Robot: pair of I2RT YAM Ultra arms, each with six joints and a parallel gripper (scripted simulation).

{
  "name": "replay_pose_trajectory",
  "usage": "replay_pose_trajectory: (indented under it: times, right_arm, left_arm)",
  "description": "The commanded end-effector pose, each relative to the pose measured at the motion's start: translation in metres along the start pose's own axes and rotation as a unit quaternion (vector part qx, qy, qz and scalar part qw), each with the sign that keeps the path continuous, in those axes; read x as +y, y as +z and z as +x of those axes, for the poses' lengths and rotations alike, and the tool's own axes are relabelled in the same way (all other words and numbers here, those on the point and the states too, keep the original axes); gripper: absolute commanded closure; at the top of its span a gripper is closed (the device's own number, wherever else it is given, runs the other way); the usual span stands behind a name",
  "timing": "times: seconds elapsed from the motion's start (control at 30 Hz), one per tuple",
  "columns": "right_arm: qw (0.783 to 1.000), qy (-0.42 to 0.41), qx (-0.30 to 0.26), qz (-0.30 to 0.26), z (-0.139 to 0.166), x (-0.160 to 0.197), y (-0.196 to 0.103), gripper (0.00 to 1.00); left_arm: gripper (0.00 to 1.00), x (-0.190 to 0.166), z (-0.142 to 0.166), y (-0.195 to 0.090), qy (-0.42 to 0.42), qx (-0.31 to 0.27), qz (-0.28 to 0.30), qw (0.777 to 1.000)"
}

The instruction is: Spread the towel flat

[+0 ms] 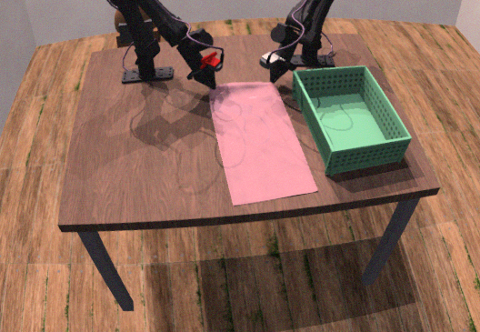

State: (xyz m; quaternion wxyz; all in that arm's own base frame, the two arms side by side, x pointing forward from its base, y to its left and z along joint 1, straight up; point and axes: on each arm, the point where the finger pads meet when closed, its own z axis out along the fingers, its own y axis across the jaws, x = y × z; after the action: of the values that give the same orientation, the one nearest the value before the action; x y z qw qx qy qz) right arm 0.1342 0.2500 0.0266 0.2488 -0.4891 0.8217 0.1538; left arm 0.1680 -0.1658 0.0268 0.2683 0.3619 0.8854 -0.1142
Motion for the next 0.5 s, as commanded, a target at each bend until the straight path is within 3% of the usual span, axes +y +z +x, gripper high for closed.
replay_pose_trajectory:
  times: [0.0,0.33,0.47]
  right_arm:
    - [1.0,-0.013,-0.016,0.002,0.001,0.004,0.001,1.0]
    - [1.0,-0.021,0.0,-0.004,0.015,0.009,0.009,1.0]
    - [1.0,-0.016,-0.013,-0.005,0.004,0.009,0.005,1.0]
  left_arm:
    - [1.0,-0.003,0.001,0.001,0.008,-0.019,-0.001,1.0]
    - [1.0,-0.008,0.009,0.004,0.018,-0.019,0.005,1.0]
    - [1.0,-0.008,0.006,0.004,0.016,-0.014,0.006,1.0]
